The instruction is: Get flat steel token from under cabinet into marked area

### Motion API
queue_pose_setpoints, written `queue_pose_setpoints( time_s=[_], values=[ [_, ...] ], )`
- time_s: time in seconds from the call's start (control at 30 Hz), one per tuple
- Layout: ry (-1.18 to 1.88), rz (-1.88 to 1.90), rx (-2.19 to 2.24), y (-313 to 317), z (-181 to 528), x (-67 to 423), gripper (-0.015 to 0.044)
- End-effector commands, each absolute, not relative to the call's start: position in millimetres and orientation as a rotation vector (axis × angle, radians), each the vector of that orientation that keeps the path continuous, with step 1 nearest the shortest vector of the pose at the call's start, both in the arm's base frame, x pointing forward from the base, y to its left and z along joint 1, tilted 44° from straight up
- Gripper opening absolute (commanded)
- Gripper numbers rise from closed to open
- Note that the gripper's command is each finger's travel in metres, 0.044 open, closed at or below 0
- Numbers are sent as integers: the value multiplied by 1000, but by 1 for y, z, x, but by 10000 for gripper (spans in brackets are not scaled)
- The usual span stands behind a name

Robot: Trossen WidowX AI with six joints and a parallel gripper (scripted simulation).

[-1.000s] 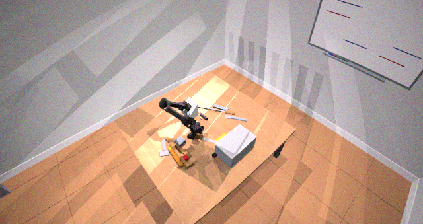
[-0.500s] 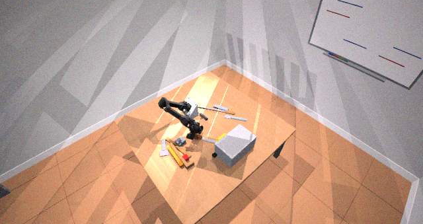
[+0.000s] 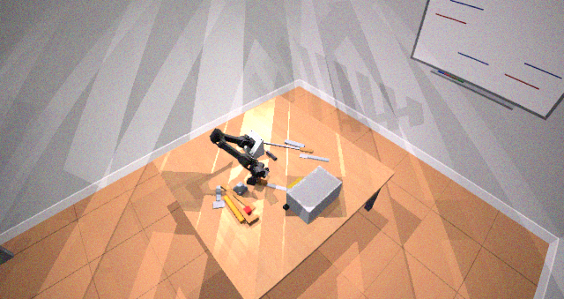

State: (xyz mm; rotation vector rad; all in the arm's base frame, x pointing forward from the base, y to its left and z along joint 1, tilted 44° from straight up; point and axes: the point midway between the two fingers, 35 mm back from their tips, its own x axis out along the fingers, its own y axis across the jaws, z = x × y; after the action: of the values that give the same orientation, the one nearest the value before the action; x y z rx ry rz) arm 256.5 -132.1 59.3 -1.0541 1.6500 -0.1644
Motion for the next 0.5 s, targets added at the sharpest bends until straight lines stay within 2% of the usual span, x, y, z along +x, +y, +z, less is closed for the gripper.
queue_pose_setpoints(
  time_s=[0.0, 0.47],
  values=[
    [1651, -153, -1064, -133, 62, 254, 0],
    [1667, -93, -1120, -140, 68, 255, 0]
  ],
)
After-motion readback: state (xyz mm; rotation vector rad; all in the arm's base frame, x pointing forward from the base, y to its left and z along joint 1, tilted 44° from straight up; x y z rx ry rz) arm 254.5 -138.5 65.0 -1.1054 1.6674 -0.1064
